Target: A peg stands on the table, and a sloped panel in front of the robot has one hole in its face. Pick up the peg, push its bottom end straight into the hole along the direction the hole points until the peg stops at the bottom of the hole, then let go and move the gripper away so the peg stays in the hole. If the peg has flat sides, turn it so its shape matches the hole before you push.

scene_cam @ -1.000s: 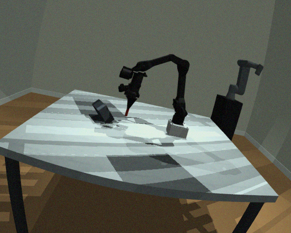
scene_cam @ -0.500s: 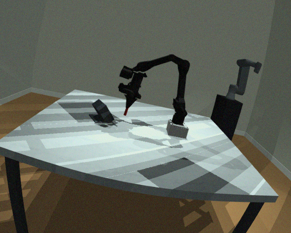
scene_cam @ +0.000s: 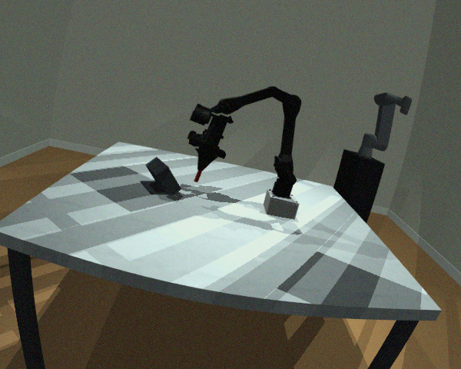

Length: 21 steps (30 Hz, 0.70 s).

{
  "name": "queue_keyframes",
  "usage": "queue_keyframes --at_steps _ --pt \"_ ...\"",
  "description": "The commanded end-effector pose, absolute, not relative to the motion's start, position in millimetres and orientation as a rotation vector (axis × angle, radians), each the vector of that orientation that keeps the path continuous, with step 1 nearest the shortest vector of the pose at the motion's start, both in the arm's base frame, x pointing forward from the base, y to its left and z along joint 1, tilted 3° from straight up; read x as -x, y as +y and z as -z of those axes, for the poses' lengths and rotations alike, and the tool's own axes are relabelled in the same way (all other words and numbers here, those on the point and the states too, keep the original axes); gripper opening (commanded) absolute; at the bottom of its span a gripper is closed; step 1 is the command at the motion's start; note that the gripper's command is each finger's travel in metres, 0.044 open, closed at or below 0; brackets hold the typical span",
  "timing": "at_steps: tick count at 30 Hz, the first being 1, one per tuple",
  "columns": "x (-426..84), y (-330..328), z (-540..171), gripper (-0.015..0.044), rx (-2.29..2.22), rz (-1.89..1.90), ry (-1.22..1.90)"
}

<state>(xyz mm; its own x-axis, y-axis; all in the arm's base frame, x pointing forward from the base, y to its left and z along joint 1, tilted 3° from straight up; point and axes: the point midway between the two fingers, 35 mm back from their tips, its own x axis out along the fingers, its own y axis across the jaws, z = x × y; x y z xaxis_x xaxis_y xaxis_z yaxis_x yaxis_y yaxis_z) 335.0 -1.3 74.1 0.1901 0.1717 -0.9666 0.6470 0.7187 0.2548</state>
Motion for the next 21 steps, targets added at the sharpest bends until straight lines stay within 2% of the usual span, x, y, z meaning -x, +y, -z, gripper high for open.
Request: queue_keyframes --at_steps 1,21 --pt "-335 -3 -75 0.0000 -0.800 0.405 1.351" --pt "-338 -17 -76 0.0000 -1.043 0.530 1.271"
